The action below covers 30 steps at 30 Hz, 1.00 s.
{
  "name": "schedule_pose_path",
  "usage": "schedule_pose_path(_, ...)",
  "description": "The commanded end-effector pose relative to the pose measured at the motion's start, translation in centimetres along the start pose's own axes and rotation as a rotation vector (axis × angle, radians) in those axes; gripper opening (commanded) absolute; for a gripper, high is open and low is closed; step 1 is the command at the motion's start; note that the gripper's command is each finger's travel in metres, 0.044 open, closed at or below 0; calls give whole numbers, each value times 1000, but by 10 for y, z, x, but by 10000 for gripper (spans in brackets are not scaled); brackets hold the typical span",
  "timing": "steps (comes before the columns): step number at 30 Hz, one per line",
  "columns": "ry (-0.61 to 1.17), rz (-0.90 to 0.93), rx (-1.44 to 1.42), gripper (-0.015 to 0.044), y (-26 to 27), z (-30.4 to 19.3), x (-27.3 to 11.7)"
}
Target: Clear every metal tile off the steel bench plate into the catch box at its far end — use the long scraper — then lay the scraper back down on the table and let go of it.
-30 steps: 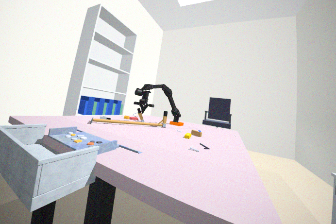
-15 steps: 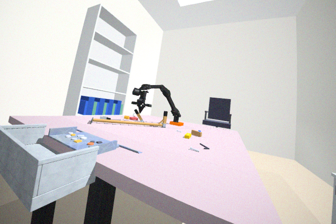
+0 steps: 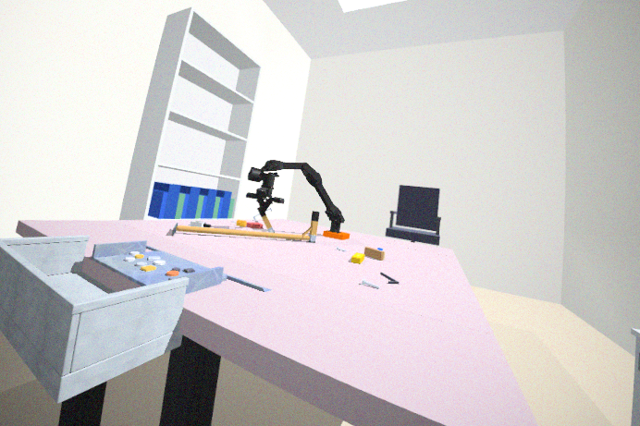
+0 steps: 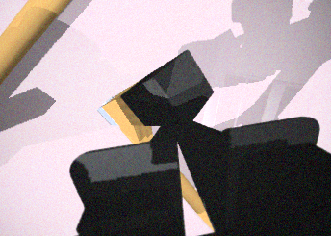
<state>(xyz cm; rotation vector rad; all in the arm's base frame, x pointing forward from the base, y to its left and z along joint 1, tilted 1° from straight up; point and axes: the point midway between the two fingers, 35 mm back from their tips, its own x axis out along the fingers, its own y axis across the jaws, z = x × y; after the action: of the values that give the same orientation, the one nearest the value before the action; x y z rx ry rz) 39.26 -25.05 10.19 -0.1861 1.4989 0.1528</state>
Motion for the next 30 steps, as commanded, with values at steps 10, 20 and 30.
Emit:
schedule_pose_path(10,8,-2,-3,0,-20,-7,6)
schedule_pose_path(20,-5,-11,-1,0,-28,-7,2)
schedule_pose_path(30,-36,-45,1,0,-28,-6,-27)
